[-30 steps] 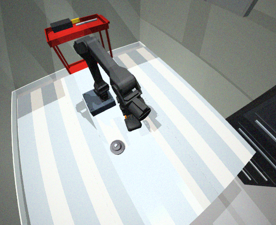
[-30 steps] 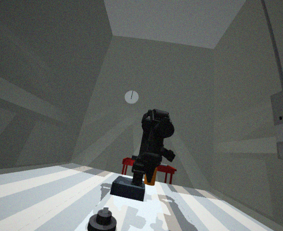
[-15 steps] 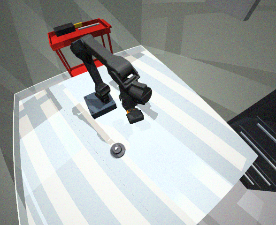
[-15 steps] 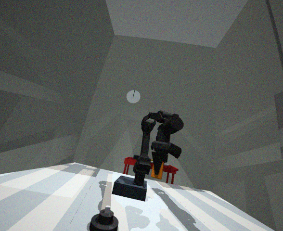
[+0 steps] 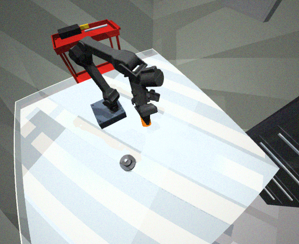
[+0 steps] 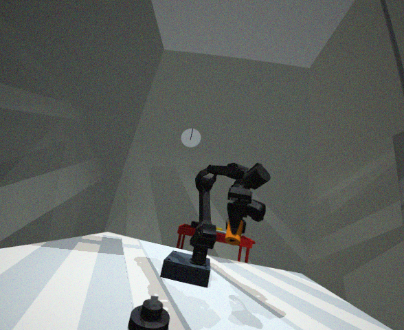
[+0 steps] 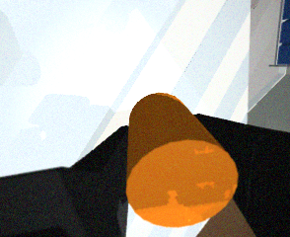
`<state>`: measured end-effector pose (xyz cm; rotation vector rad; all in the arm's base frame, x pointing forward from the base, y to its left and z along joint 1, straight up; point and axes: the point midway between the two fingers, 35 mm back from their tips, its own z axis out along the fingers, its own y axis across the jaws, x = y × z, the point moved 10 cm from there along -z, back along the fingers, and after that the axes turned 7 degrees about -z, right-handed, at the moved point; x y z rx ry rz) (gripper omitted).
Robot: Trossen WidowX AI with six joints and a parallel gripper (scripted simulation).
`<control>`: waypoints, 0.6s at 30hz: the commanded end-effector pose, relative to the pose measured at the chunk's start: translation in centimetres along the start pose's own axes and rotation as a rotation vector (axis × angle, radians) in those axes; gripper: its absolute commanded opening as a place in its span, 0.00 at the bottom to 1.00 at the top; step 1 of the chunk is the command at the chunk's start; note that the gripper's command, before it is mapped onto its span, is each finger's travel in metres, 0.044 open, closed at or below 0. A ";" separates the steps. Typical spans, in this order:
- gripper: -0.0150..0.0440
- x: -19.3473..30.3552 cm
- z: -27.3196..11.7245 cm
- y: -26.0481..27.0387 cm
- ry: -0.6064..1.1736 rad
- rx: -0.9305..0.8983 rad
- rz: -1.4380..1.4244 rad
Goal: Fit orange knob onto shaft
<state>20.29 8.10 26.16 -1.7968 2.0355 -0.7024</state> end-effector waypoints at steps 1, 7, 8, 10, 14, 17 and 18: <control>0.25 -0.5 -1.1 0.6 0.009 0.110 0.010; 0.25 -1.4 -2.2 1.5 0.025 0.239 0.012; 0.25 -1.5 -2.3 1.7 0.027 0.260 0.012; 0.25 -1.8 -2.7 1.9 0.032 0.303 0.013; 0.25 -2.1 -3.1 2.3 0.035 0.355 0.018; 0.25 -2.1 -3.1 2.3 0.035 0.355 0.018; 0.25 -2.1 -3.1 2.3 0.035 0.355 0.018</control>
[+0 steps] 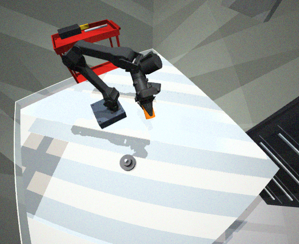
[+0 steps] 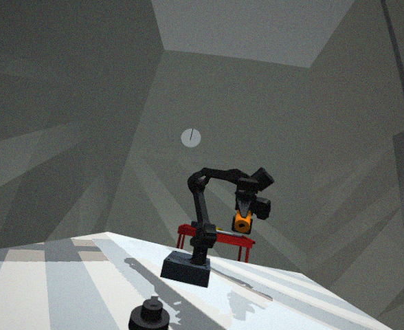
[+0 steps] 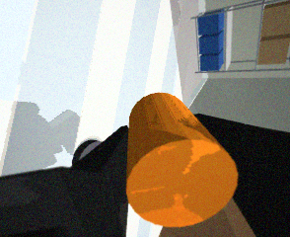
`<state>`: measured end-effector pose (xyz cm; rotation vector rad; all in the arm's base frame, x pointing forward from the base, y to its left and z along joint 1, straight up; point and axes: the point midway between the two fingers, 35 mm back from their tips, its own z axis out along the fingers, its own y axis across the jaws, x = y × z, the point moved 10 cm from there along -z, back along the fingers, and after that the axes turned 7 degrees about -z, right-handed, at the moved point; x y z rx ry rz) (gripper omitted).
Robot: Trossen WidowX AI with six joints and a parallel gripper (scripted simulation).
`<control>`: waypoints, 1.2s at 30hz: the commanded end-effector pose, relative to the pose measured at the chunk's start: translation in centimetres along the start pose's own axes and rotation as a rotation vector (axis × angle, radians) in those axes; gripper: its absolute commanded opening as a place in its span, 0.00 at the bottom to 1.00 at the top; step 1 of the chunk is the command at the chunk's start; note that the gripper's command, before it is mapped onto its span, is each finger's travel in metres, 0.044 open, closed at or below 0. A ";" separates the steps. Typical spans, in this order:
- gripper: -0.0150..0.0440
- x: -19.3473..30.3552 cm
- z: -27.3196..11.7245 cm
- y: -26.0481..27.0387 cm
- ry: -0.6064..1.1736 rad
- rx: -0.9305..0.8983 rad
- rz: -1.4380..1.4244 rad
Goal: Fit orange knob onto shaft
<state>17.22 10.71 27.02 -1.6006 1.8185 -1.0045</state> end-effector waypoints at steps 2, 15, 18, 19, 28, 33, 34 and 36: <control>0.25 0.0 -0.3 0.0 0.003 0.031 0.013; 0.25 -0.2 -0.1 1.6 0.019 0.149 0.013; 0.25 -0.3 0.0 1.3 0.014 0.108 0.007; 0.25 -0.3 0.0 1.3 0.014 0.108 0.007; 0.25 -0.3 0.0 1.3 0.014 0.108 0.007; 0.25 -0.3 0.0 1.3 0.014 0.108 0.007; 0.25 -0.3 0.0 1.3 0.014 0.108 0.007; 0.25 -0.3 0.0 1.3 0.014 0.108 0.007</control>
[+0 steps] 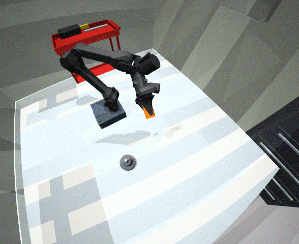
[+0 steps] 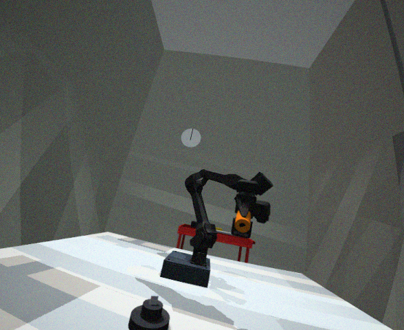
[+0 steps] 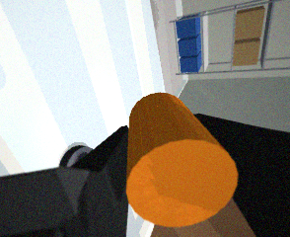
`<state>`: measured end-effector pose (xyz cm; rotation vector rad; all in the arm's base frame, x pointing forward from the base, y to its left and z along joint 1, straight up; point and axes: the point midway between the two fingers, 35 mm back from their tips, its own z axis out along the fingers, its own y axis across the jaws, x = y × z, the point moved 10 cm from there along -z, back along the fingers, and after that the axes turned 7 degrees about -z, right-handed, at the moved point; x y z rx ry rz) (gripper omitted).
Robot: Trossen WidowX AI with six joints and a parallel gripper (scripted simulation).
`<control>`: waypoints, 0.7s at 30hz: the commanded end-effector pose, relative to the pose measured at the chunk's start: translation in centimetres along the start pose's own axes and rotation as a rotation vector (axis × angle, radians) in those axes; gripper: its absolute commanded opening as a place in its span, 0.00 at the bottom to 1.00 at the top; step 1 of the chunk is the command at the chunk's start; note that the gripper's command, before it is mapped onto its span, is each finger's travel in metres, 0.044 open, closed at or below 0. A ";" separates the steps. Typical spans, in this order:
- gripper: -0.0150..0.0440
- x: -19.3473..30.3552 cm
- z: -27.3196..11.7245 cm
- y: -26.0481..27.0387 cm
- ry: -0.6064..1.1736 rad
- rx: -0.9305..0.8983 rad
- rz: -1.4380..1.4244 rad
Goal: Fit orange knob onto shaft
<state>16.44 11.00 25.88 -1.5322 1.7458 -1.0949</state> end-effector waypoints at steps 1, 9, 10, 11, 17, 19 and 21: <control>0.25 0.0 0.0 -0.1 0.000 0.002 0.005; 0.25 0.0 0.0 -0.1 0.000 0.002 0.005; 0.25 0.0 0.0 -0.1 0.000 0.005 0.005; 0.25 0.0 0.0 0.0 0.001 0.009 0.006; 0.25 0.0 0.6 0.1 -0.006 -0.039 0.009; 0.25 0.1 0.9 -0.1 -0.011 -0.084 0.009; 0.25 0.1 1.3 -0.3 -0.019 -0.139 0.008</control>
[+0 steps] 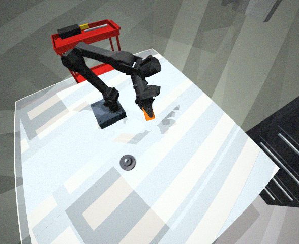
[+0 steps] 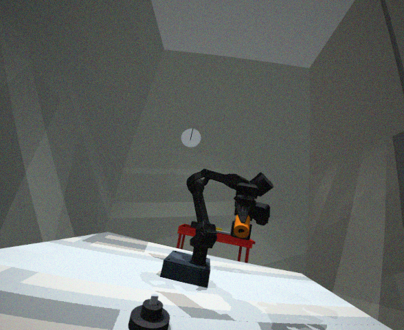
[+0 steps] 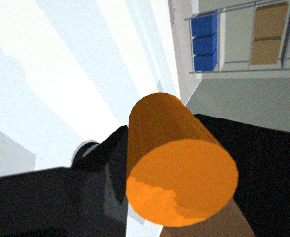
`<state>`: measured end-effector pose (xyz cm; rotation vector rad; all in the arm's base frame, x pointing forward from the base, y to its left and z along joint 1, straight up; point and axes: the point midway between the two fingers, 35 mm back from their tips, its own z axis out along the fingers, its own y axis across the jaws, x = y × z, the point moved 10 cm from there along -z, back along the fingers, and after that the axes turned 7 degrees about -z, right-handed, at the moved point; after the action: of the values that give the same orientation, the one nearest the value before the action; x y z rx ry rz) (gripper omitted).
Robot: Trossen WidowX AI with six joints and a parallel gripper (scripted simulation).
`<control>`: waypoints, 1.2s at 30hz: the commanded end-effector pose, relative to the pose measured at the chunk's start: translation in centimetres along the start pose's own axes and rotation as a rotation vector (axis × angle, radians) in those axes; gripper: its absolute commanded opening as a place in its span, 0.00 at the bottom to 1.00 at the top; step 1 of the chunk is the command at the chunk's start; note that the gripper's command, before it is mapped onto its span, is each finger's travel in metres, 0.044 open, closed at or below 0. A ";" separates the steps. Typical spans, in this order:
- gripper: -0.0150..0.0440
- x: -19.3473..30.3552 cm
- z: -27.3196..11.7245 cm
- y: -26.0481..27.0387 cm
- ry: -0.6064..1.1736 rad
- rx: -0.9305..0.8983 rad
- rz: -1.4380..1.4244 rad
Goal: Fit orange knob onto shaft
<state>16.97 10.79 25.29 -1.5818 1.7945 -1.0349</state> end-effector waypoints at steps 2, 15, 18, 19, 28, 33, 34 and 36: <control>0.25 0.1 0.9 -0.9 -0.017 -0.122 0.012; 0.25 0.3 4.1 -2.5 -0.059 -0.455 0.012; 0.25 0.4 5.0 -2.8 -0.068 -0.530 0.012; 0.25 0.4 5.3 -2.9 -0.071 -0.555 0.012; 0.25 0.5 7.8 -3.4 -0.095 -0.746 0.010; 0.25 0.5 9.3 -3.6 -0.107 -0.844 0.008; 0.25 0.5 9.5 -3.7 -0.110 -0.862 0.008; 0.25 0.5 10.1 -3.7 -0.115 -0.900 0.010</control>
<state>26.13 8.44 22.95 -2.0188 2.3028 -0.1586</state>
